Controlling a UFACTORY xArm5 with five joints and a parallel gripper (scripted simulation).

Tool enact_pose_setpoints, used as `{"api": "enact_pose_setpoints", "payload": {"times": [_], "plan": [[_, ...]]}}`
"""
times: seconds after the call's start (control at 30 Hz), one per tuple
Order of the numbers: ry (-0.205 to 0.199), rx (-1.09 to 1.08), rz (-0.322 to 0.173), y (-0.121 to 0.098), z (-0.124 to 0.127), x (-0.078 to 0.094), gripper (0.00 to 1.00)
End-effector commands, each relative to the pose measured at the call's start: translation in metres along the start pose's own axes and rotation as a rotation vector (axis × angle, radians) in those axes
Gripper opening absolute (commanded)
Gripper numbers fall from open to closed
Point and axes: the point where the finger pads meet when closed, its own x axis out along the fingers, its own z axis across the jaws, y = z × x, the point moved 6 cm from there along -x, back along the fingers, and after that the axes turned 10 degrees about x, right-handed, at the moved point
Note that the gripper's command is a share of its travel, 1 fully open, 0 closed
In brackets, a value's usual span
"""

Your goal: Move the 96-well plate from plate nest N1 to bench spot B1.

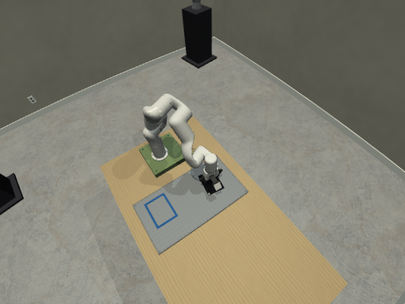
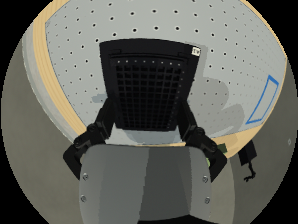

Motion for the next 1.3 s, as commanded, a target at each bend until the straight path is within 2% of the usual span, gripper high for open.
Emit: {"api": "enact_pose_setpoints", "payload": {"times": [0.0, 0.57, 1.17, 1.2, 1.27], "plan": [[0.003, 0.0, 0.003, 0.001, -0.001, 0.001, 1.0], [0.003, 0.0, 0.003, 0.001, -0.001, 0.012, 1.0], [0.003, 0.0, 0.003, 0.001, -0.001, 0.012, 1.0], [0.003, 0.0, 0.003, 0.001, -0.001, 0.011, 0.0], [0.003, 0.0, 0.003, 0.001, -0.001, 0.011, 0.0]]}}
